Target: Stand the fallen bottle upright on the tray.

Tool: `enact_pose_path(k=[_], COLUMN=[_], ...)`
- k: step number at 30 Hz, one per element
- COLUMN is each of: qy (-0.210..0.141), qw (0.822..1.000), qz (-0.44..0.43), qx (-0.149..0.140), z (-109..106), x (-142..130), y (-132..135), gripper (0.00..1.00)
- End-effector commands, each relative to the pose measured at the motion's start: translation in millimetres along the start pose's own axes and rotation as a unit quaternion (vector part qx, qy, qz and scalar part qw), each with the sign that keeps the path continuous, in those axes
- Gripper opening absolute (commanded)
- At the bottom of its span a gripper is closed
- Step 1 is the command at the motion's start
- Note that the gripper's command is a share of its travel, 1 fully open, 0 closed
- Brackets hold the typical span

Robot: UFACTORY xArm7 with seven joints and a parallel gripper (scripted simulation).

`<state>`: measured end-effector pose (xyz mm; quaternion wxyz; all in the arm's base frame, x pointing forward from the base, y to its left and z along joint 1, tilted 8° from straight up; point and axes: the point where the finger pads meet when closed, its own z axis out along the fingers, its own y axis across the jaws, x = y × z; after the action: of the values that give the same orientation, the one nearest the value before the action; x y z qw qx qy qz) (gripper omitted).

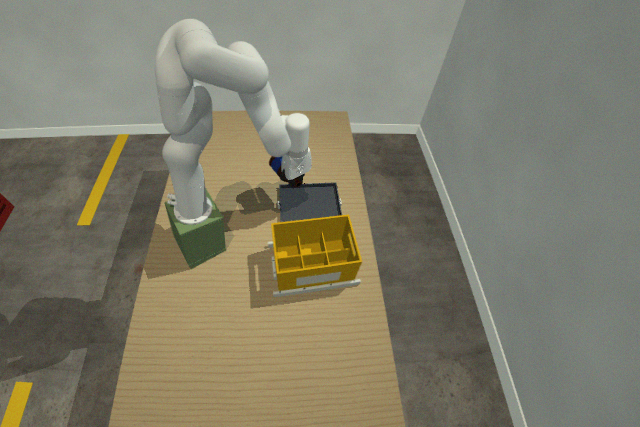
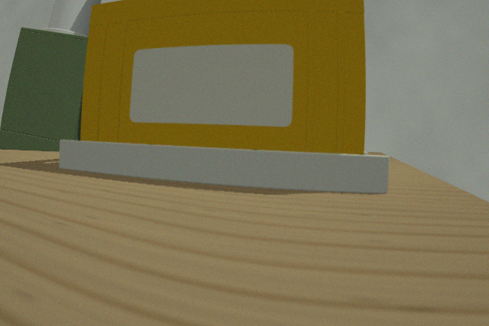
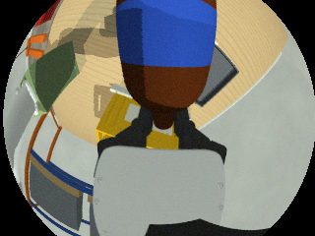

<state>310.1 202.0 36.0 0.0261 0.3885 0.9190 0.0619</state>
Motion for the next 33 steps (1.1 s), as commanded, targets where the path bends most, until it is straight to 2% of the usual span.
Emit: enact_pose_path(k=[1, 17, 33], qy=[0.0, -0.001, -0.001], qw=[1.0, 0.993, 0.993], qz=[-0.018, -0.114, -0.122], qx=[-0.002, -0.002, -0.002], z=[-0.8, -0.8, -0.8], x=[-0.4, -0.4, -0.4], y=[1.3, 1.3, 1.3], gripper=[0.0, 0.0, 0.0])
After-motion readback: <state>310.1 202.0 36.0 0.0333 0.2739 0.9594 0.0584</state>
